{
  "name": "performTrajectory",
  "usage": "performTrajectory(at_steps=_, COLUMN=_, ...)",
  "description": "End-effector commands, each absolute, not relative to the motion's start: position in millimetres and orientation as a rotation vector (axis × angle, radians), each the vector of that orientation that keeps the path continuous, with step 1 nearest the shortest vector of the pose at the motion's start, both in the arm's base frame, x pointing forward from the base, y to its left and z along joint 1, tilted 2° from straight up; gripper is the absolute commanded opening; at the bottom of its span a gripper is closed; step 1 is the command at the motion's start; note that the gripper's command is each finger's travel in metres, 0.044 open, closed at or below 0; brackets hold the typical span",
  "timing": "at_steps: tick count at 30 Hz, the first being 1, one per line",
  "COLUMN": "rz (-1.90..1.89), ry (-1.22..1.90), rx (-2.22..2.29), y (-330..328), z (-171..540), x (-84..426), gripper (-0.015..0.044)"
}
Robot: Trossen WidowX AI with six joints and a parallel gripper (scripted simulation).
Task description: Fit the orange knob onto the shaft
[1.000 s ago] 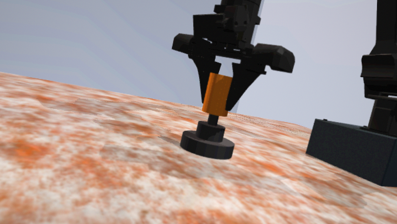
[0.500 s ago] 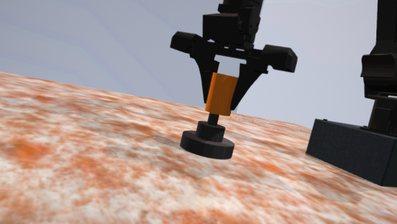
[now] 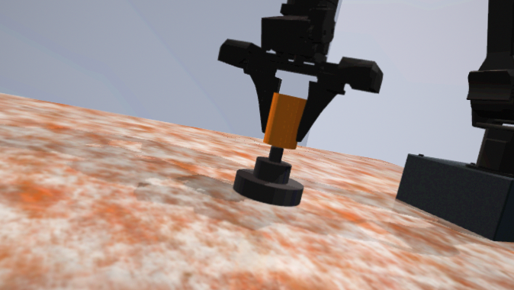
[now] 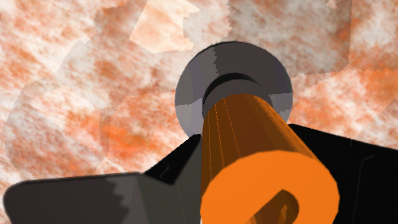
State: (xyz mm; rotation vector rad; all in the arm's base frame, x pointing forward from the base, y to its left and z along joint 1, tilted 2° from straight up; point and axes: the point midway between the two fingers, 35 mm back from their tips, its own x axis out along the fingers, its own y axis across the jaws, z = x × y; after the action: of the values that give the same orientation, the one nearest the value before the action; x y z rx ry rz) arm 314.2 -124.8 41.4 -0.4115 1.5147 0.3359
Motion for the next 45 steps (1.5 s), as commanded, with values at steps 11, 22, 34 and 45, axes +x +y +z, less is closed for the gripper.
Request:
performTrajectory(at_steps=11, rz=0.338, ry=1.505, rx=-0.414, y=-124.9, z=38.6, x=316.4, gripper=0.0000)
performTrajectory(at_steps=22, rz=0.338, ry=1.506, rx=-0.414, y=-124.4, z=40.4, x=315.0, gripper=0.0000)
performTrajectory(at_steps=34, rz=0.498, ry=1.476, rx=-0.579, y=-123.5, z=44.6, x=312.0, gripper=0.0000)
performTrajectory(at_steps=45, rz=0.498, ry=1.475, rx=-0.580, y=-124.5, z=44.0, x=314.7, gripper=0.0000)
